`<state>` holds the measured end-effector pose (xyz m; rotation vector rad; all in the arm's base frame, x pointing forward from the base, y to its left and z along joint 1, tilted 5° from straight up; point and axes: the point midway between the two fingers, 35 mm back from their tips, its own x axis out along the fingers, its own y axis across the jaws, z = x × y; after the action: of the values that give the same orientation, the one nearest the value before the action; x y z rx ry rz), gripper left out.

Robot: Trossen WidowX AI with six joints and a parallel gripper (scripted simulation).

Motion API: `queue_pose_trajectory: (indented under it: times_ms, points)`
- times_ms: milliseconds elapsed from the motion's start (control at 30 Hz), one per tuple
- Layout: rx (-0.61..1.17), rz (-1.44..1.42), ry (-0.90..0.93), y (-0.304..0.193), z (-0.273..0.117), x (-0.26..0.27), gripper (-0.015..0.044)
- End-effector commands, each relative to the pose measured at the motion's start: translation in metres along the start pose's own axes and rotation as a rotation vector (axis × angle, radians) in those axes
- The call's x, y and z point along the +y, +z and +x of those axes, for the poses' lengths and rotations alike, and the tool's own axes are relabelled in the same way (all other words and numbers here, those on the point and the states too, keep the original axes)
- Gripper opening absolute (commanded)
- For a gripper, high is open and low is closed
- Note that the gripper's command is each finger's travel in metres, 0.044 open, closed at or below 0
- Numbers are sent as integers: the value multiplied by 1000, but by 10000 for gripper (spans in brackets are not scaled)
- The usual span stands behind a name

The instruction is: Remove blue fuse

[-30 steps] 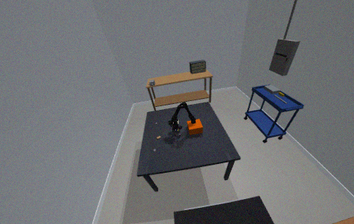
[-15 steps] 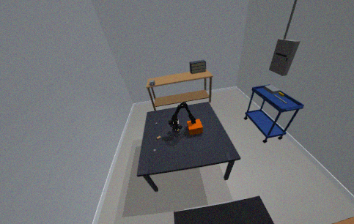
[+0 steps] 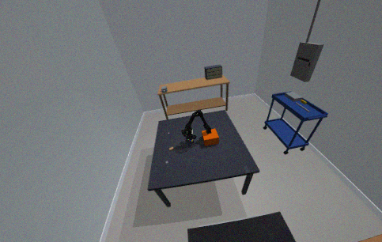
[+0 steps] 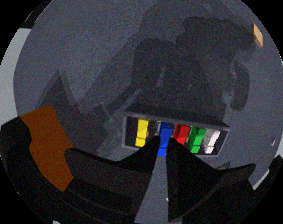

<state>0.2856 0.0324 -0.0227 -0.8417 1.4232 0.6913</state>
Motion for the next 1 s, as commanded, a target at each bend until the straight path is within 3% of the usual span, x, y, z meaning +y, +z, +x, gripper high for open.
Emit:
queue_pose_trajectory:
  times_ms: [0,967]
  points:
    - [-2,1,0,1,-2,0,0]
    - [-2,-1,2,1,-17,0,0]
